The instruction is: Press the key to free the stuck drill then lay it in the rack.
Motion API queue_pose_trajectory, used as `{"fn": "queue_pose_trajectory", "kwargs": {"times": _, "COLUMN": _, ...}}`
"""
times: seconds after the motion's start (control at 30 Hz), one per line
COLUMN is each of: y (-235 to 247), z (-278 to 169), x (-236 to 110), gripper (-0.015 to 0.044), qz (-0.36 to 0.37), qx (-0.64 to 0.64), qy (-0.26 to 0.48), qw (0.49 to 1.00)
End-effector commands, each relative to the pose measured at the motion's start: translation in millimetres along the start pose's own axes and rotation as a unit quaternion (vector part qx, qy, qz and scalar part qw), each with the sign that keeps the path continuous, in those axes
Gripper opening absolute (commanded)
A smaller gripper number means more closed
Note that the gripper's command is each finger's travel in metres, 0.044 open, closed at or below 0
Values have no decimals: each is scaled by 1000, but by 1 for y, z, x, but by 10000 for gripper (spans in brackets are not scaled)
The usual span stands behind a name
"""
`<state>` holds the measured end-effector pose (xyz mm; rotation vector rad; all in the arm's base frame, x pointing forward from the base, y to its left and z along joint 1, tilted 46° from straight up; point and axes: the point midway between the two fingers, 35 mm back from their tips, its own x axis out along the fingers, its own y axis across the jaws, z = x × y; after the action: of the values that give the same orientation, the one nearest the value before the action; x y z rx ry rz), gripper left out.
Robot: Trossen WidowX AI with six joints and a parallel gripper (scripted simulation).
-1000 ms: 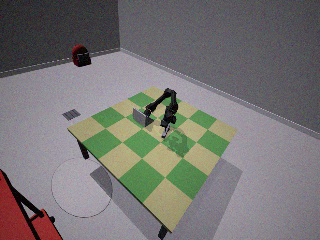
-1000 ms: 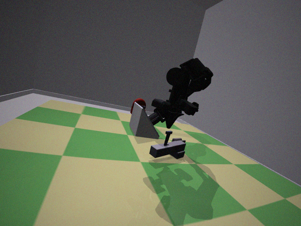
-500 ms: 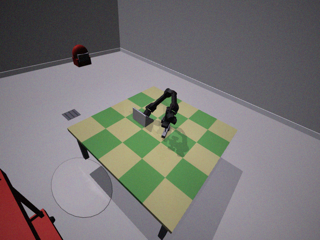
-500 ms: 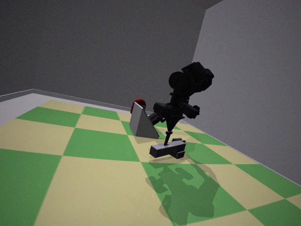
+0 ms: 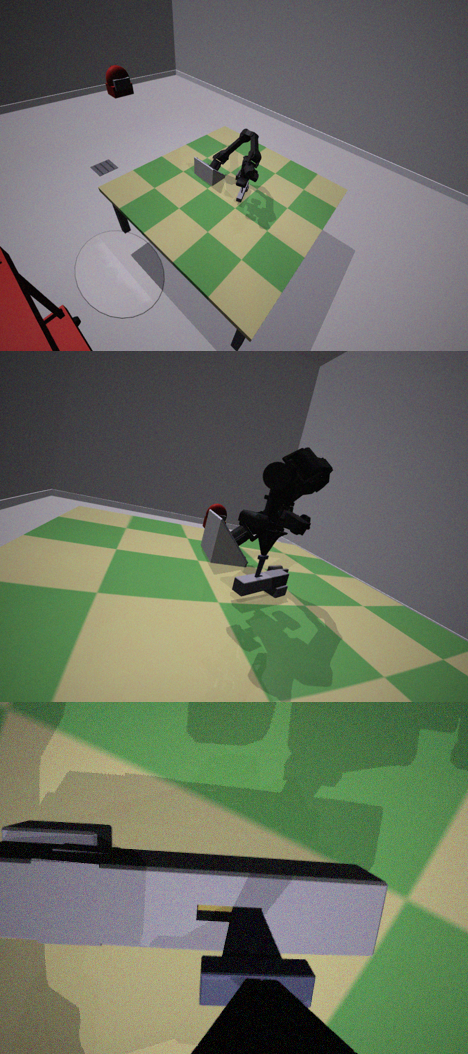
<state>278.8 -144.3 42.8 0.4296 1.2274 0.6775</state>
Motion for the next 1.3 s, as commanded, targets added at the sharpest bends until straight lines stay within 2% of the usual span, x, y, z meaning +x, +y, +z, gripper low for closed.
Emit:
{"fn": "queue_pose_trajectory", "kwargs": {"times": 0.0, "y": 1, "z": 0, "x": 7, "gripper": 0, "qz": 5, "qx": 1, "qy": 4, "qw": 1000}}
{"fn": "queue_pose_trajectory", "kwargs": {"times": 1.27, "y": 2, "z": -1, "x": 19, "gripper": 0, "qz": 5, "qx": 0, "qy": 4, "qw": 1000}}
